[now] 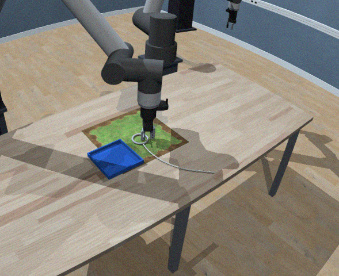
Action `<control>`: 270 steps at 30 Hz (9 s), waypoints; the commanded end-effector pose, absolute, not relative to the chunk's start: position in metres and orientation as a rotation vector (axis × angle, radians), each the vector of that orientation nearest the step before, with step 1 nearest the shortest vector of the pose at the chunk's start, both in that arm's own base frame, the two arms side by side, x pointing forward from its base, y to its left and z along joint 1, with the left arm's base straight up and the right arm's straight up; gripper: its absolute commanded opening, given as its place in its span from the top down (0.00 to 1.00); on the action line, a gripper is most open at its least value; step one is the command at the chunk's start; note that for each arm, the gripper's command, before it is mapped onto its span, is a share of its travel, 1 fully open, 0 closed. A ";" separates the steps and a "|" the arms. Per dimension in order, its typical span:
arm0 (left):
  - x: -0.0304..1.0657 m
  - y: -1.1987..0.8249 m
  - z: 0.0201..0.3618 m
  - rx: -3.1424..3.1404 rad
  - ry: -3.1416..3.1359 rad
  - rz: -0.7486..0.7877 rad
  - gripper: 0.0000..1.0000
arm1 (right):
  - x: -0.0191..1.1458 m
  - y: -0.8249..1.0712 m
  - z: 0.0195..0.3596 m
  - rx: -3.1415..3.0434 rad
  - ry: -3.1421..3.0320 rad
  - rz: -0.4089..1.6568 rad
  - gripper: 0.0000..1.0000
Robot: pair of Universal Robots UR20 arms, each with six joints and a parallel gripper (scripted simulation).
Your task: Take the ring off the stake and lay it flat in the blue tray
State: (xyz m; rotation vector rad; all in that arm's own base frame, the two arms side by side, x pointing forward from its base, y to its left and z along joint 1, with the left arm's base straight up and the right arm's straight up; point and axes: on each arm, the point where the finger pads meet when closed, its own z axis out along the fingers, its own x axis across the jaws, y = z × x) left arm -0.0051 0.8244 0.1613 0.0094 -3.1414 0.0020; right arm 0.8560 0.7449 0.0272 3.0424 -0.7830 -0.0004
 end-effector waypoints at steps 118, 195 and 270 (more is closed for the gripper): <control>-0.005 0.825 0.162 0.010 -3.142 0.000 0.00 | 0.849 0.731 0.114 3.043 -0.783 0.001 1.00; -0.005 0.825 0.162 0.010 -3.142 0.000 0.00 | 0.808 0.649 0.114 1.599 -2.705 -0.001 0.67; -0.005 0.825 0.162 0.010 -3.142 0.000 0.00 | 0.808 0.649 0.034 1.598 -2.706 -0.001 0.67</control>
